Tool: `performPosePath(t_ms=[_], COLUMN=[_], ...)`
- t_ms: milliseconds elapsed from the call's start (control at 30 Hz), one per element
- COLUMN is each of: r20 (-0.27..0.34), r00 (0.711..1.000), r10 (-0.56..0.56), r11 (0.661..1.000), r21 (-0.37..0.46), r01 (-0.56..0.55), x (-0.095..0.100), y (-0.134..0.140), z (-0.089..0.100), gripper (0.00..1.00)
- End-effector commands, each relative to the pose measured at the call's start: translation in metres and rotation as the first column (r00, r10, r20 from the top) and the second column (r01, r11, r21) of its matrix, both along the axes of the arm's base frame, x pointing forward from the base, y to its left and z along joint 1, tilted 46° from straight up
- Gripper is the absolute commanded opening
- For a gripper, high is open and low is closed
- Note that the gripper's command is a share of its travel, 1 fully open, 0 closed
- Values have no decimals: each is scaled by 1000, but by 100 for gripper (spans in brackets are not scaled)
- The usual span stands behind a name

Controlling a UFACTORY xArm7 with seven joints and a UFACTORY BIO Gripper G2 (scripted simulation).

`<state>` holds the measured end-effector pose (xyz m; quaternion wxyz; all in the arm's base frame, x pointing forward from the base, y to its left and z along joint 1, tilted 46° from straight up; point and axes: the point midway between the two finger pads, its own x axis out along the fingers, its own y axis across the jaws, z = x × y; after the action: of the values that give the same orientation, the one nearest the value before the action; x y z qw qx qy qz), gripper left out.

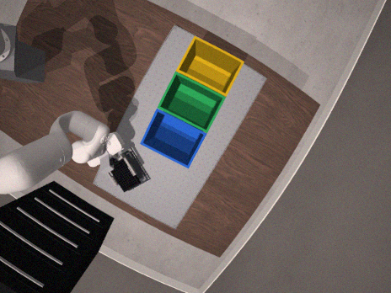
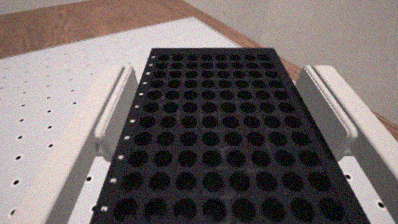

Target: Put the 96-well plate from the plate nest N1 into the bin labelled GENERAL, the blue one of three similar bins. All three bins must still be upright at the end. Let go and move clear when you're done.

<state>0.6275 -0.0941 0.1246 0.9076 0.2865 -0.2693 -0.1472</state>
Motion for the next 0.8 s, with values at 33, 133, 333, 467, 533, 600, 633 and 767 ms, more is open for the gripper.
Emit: performPosePath(t_ms=[33,133,333,467,533,600,633,767], r20=[1,1,1,1,1,1,1,1], r00=[1000,1000,1000,1000,1000,1000,1000,1000], r10=[-1,-1,-1,-1,-1,-2,-2,-2], r11=[1000,1000,1000,1000,1000,1000,1000,1000], r21=[-1,-1,-1,-1,-1,-1,-1,-1], r01=[1,1,1,1,1,2,2,2], x=[-5,-8,-12,-16,-18,-20,-21,-23], y=[-5,-7,-10,-13,-15,-16,-17,-18], z=[7,11,15,20,22,25,26,28], gripper=[0,0,0,0,0,0,0,0])
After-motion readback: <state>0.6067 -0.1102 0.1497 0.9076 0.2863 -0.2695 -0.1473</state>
